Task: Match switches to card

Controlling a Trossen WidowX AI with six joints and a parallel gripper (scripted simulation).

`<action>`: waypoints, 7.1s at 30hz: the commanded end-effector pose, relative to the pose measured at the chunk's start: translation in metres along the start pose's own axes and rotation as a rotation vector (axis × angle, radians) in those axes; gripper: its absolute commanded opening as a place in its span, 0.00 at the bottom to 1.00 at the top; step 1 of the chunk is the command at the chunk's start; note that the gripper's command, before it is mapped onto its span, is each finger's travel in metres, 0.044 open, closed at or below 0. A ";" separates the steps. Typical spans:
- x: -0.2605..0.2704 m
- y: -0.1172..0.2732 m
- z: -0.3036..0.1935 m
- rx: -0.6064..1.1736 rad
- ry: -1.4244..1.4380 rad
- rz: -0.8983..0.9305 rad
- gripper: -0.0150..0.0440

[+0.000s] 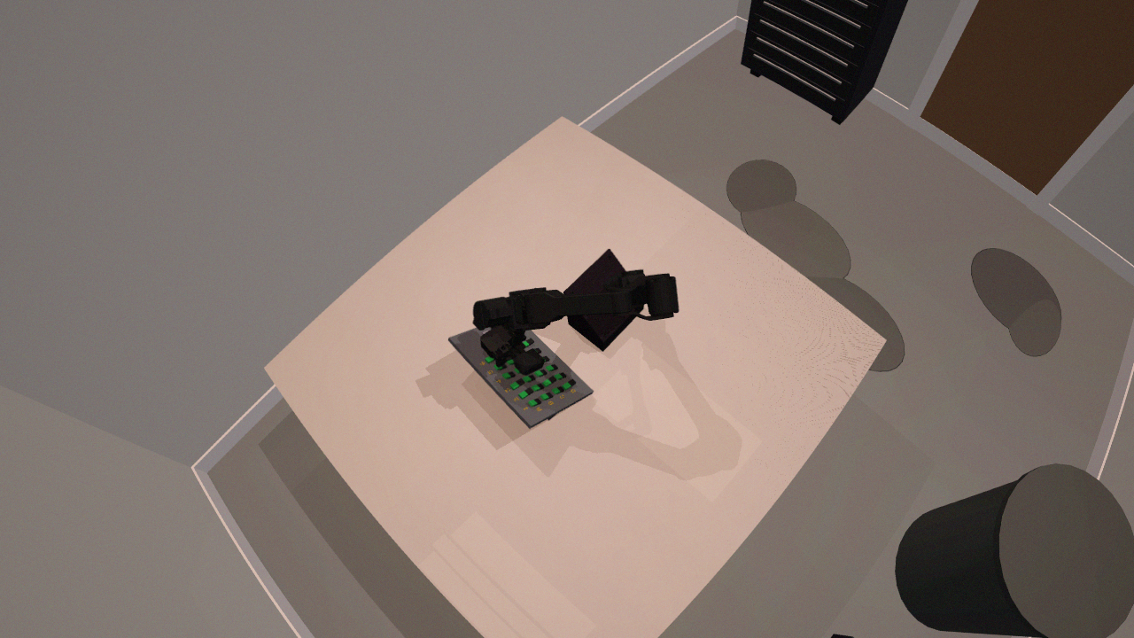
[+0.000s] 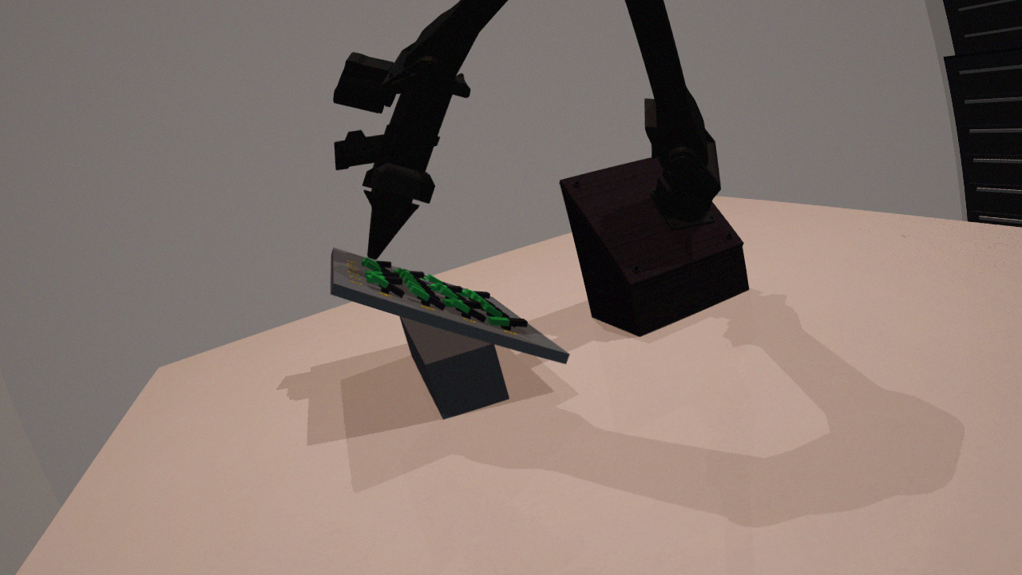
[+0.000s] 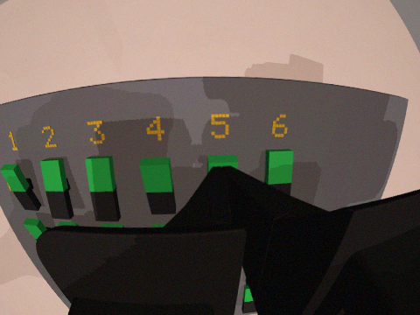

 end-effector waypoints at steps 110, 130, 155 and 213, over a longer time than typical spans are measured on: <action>0.110 -0.002 -0.068 0.004 -0.011 0.000 0.25; 0.110 -0.004 -0.068 0.004 -0.011 0.000 0.25; 0.110 -0.007 -0.068 0.004 -0.011 0.001 0.25; 0.080 -0.002 -0.061 0.004 -0.011 -0.001 0.25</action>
Point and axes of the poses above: the point midway between the two fingers, 35 mm back from their tips, its own y axis back along the fingers, its own x axis across the jaws, z = x × y, the point moved 2 cm from there along y, back along the fingers, and after that the axes turned 14 degrees about -y, right-handed, at the moved point
